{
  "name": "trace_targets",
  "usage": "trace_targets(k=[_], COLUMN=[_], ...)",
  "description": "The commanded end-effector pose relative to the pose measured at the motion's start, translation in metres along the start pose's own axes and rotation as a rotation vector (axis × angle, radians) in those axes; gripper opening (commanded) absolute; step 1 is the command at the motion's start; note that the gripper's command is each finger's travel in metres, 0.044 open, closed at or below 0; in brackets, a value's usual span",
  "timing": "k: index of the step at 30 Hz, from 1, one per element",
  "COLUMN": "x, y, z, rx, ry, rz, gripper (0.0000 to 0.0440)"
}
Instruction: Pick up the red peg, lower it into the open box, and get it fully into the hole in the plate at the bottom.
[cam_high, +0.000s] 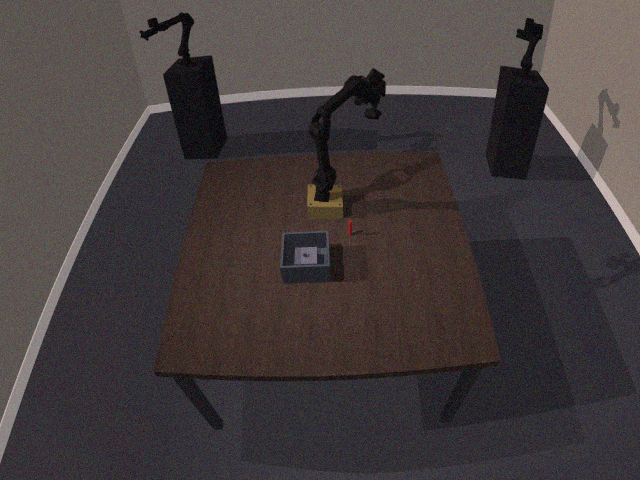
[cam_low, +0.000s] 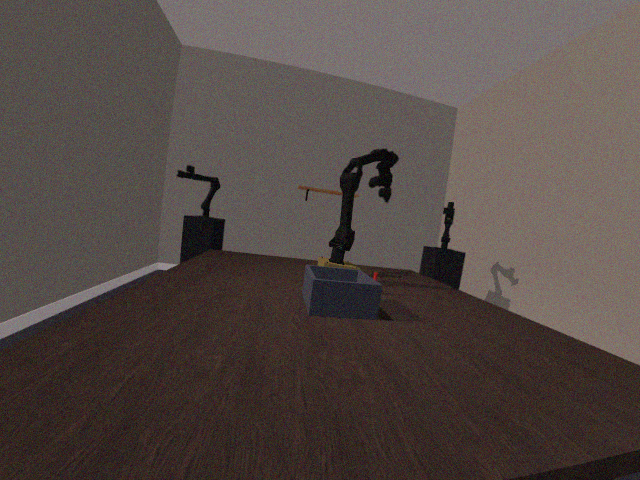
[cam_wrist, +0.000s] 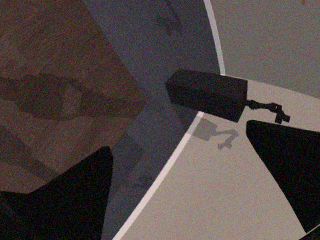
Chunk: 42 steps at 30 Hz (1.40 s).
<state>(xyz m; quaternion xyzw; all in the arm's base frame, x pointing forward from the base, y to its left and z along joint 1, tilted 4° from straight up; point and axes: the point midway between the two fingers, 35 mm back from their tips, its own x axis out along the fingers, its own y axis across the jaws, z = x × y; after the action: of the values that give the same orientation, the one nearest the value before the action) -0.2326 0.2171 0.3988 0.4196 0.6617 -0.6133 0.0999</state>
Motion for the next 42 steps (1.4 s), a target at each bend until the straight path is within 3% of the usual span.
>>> trace_targets(k=[1, 42], x=[-0.002, -0.038], y=[0.008, 0.129], z=[-0.008, -0.094], rx=[0.092, 1.456], ry=[0.026, 0.455], rz=[0.018, 0.06], gripper=[0.044, 0.044])
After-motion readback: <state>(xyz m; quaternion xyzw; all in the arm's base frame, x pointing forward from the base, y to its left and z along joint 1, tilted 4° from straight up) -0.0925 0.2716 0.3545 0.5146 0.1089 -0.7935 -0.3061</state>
